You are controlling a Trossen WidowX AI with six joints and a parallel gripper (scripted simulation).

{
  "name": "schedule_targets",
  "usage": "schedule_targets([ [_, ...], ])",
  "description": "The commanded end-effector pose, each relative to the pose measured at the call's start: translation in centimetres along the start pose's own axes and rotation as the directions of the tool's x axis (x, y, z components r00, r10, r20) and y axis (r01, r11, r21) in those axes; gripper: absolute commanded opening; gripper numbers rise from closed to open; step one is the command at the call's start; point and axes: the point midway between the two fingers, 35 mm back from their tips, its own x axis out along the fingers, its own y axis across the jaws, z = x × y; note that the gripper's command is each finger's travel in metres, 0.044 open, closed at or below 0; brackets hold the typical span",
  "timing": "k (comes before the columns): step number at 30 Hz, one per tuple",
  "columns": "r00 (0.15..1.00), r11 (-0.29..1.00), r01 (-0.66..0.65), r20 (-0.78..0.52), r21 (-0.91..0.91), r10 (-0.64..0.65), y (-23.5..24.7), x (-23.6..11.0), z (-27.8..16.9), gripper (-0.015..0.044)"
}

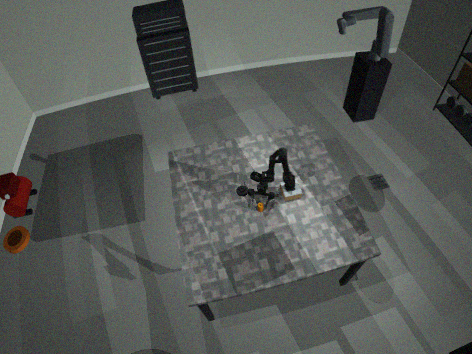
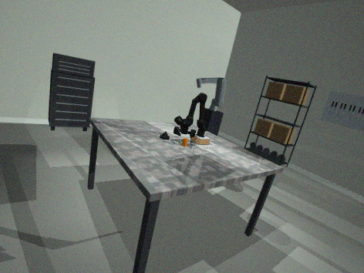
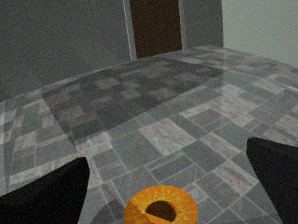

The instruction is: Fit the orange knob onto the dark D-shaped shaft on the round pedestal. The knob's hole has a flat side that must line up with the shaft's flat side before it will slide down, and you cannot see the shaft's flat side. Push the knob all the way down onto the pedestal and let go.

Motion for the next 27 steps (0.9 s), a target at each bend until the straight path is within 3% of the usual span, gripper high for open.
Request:
schedule_targets([
  [1,1.0,1.0,-0.002,0.003,-0.01,0.002,0.2,-0.6,2.6,0.044],
  [9,1.0,1.0,-0.001,-0.008,-0.005,0.001,0.5,-0.9,4.1,0.044],
  [15,0.924,0.992,0.025,-0.383,0.124,0.025,-1.7,2.1,3.0,0.044],
  [18,0.806,0.989,0.042,-0.59,0.144,0.051,-1.7,2.8,3.0,0.044],
  [22,0.569,0.993,0.047,-0.82,0.105,0.06,-0.7,2.4,4.2,0.044],
  [25,0.348,0.999,0.018,-0.937,0.036,0.028,0.2,1.0,6.1,0.044],
  [27,0.247,1.0,-0.007,-0.969,-0.002,0.0,0.6,0.2,7.2,0.044],
])
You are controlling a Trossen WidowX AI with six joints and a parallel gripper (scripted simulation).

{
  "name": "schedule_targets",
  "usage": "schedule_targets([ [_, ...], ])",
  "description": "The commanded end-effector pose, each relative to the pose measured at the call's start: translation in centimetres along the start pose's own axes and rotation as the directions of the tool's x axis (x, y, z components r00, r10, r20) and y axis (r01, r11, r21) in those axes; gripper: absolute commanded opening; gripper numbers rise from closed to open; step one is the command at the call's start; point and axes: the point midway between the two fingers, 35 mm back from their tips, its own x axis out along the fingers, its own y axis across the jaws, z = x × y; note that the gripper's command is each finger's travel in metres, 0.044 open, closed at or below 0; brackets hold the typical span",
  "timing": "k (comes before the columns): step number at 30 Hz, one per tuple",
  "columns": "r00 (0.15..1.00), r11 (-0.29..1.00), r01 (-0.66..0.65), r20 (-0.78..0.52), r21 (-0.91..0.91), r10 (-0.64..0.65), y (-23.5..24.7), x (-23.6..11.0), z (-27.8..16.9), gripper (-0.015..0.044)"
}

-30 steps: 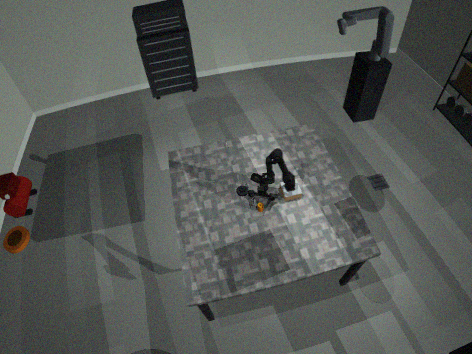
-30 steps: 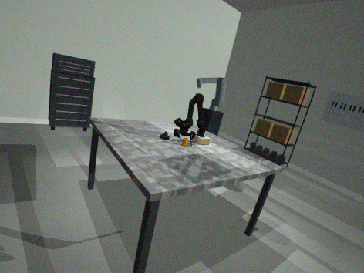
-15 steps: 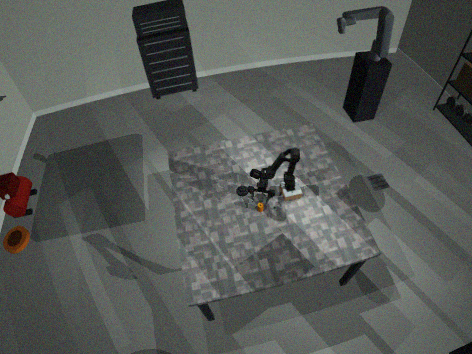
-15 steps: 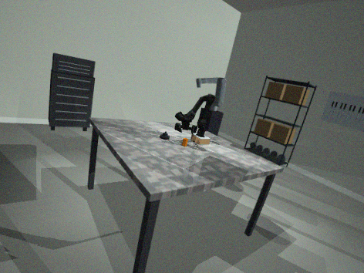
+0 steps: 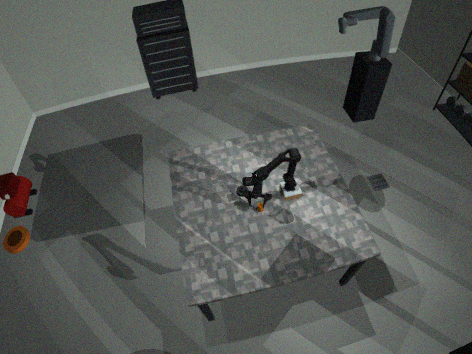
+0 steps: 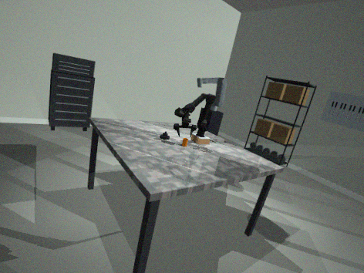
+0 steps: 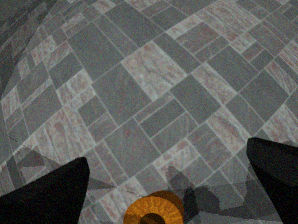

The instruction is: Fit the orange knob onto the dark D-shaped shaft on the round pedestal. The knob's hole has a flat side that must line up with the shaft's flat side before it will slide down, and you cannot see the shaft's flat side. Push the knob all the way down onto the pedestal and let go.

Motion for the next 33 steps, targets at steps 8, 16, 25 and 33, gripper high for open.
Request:
schedule_targets([
  [8,0.8,0.99,0.051,-0.588,-0.133,-0.121,2.64,-4.71,0.9,0.044],
  [16,0.8,0.99,0.051,-0.588,-0.133,-0.12,2.81,-4.6,1.0,0.044],
  [25,0.8,0.98,0.191,-0.588,0.059,-0.12,2.81,-4.61,1.0,0.044],
  [33,0.8,0.602,0.53,-0.588,0.598,-0.121,2.81,-4.61,1.0,0.044],
])
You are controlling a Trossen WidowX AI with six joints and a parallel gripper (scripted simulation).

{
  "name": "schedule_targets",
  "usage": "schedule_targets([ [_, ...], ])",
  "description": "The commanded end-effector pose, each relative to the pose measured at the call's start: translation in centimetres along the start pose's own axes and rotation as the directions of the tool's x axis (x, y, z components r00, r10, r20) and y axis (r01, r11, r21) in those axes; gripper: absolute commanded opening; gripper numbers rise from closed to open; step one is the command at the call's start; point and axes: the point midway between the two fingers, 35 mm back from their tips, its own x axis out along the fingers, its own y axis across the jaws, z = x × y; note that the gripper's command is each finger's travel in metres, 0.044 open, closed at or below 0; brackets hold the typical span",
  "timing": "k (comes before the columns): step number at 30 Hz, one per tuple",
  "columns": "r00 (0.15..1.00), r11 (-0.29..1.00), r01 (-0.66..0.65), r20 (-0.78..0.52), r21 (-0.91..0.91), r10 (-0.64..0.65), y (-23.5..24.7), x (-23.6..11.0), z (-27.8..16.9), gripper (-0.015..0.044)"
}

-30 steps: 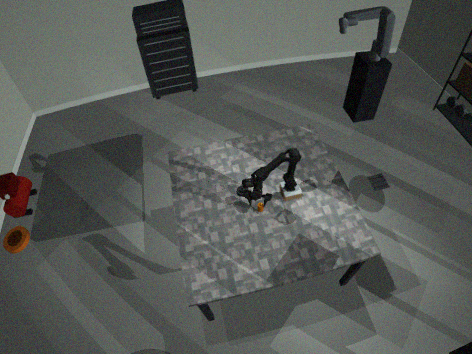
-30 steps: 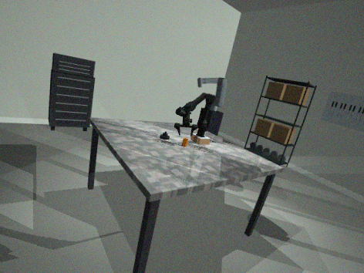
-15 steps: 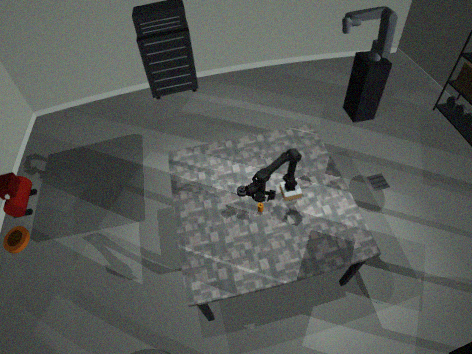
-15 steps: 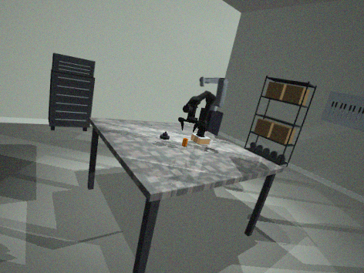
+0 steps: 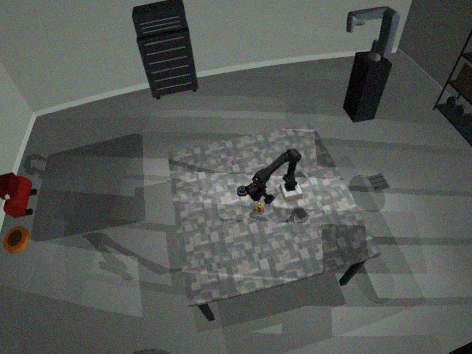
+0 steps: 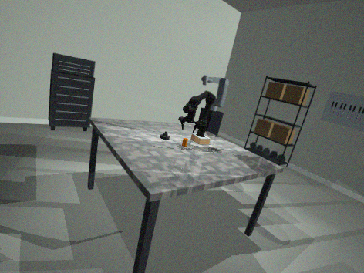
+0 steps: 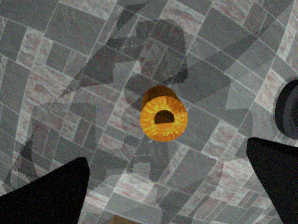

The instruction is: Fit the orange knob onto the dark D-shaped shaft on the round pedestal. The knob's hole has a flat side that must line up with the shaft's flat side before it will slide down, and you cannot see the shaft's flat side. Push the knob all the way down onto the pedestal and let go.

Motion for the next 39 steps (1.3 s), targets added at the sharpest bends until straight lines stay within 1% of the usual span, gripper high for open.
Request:
schedule_targets([
  [1,1.0,0.875,0.006,-0.006,0.484,-0.004,-0.1,0.0,-0.1,0.044],
  [14,1.0,0.867,0.006,-0.006,0.498,-0.004,-0.1,0.0,-0.1,0.044],
  [16,1.0,0.867,0.006,-0.006,0.498,-0.004,-0.1,0.8,0.0,0.044],
  [19,1.0,0.867,0.006,-0.006,0.498,-0.004,-0.1,3.4,-0.1,0.044],
  [24,1.0,0.867,0.006,-0.006,0.498,-0.004,-0.1,3.7,-0.1,0.044],
  [27,1.0,0.867,0.006,-0.006,0.498,-0.004,-0.1,4.9,-0.1,0.044],
  [39,1.0,0.867,0.006,-0.006,0.498,-0.004,-0.2,6.3,0.0,0.044],
])
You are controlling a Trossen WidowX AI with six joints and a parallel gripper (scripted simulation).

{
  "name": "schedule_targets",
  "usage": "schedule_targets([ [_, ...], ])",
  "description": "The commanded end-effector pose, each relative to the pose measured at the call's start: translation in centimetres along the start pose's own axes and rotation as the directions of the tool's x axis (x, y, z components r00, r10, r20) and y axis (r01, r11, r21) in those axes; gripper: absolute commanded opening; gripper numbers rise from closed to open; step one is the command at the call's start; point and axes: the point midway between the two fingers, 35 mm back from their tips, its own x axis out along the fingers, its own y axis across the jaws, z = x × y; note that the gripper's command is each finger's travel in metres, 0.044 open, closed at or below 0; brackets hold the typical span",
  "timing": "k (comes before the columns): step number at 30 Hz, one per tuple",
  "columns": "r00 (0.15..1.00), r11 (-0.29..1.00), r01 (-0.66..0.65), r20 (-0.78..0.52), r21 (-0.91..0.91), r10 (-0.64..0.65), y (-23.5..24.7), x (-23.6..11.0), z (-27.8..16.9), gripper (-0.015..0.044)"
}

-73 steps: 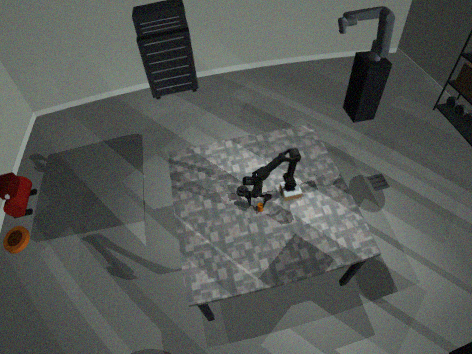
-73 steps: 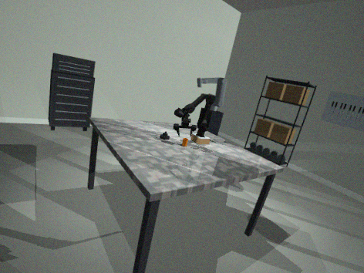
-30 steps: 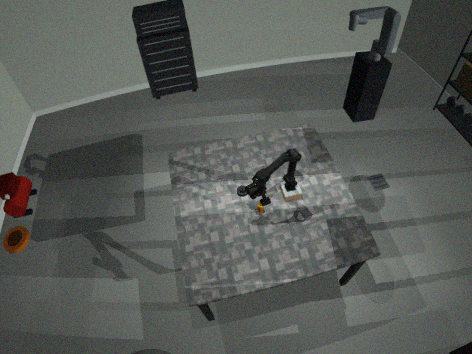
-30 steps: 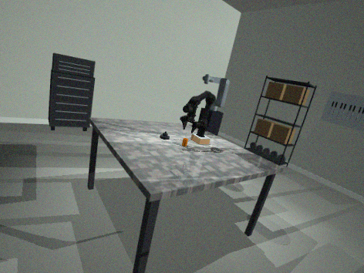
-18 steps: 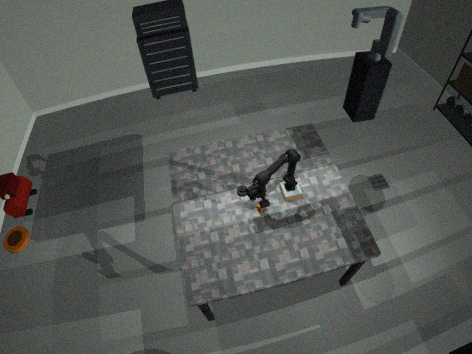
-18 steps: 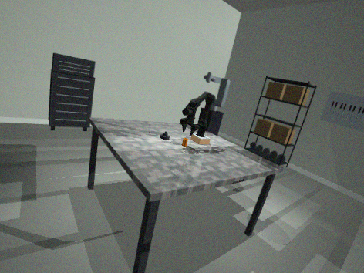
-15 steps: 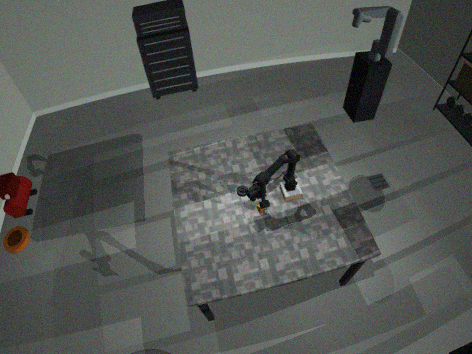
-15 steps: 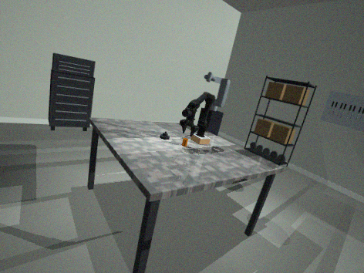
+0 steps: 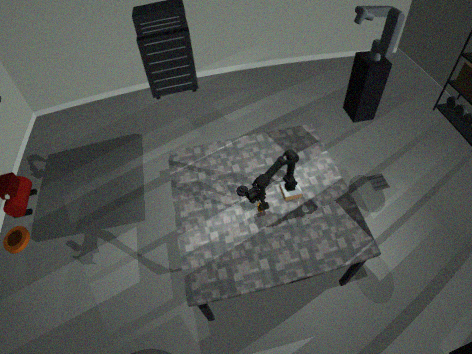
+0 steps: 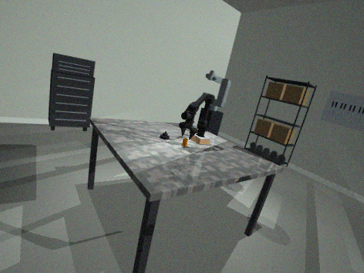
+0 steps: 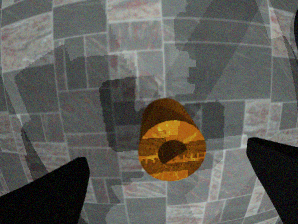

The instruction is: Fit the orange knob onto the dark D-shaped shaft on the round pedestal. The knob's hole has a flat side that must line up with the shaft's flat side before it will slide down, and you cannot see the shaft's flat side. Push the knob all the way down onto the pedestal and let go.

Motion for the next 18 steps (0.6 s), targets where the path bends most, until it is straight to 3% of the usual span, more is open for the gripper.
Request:
schedule_targets([
  [1,1.0,1.0,0.007,-0.013,0.007,-0.007,-0.1,1.0,-0.2,0.044],
  [18,1.0,1.0,0.007,-0.013,0.007,-0.007,-0.2,3.7,-0.2,0.044],
])
